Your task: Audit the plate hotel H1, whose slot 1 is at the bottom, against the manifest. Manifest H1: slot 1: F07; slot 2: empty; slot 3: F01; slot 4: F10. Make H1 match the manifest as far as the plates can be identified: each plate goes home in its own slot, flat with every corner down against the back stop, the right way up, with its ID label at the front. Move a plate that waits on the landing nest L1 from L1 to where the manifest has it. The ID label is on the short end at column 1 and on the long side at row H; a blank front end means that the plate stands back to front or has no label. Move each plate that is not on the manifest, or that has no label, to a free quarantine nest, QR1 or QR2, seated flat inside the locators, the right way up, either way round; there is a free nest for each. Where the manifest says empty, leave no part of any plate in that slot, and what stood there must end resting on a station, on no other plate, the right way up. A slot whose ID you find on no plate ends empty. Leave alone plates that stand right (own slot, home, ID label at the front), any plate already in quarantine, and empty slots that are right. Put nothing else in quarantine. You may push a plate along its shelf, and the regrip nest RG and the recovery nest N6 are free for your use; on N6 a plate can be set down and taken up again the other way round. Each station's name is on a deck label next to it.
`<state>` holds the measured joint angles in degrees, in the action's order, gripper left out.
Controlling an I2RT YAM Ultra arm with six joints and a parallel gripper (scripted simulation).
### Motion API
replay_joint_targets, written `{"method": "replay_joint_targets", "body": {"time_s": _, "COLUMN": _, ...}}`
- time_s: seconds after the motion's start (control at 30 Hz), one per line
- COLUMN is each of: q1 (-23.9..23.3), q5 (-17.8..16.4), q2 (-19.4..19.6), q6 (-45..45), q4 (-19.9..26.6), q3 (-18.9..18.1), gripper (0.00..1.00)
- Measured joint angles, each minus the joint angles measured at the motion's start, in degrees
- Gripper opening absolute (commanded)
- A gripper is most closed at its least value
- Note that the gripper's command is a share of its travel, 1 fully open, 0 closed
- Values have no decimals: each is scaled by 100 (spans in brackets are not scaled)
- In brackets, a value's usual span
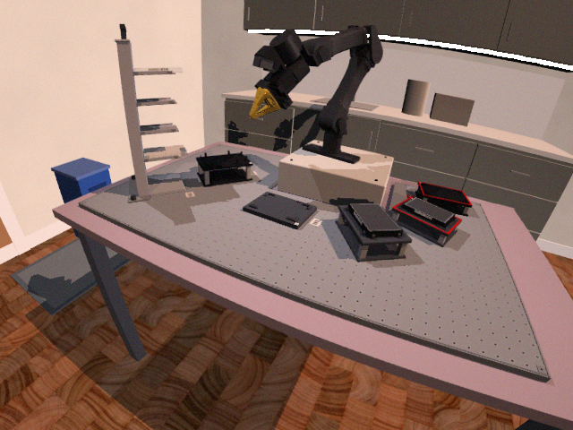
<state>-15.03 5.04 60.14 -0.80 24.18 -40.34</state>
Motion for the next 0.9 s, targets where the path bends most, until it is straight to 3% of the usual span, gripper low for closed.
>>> {"method": "replay_joint_targets", "body": {"time_s": 0.53, "q1": 442, "q5": 772, "q2": -492, "q6": -737, "q4": -1456, "q3": 1012, "gripper": 0}}
{"method": "replay_joint_targets", "body": {"time_s": 0.73, "q1": 52, "q5": 682, "q2": -542, "q6": -708, "q4": -1720, "q3": 1034, "gripper": 0}}
{"method": "replay_joint_targets", "body": {"time_s": 0.9, "q1": -341, "q5": 396, "q2": -555, "q6": -555, "q4": -1818, "q3": 1047, "gripper": 0}}
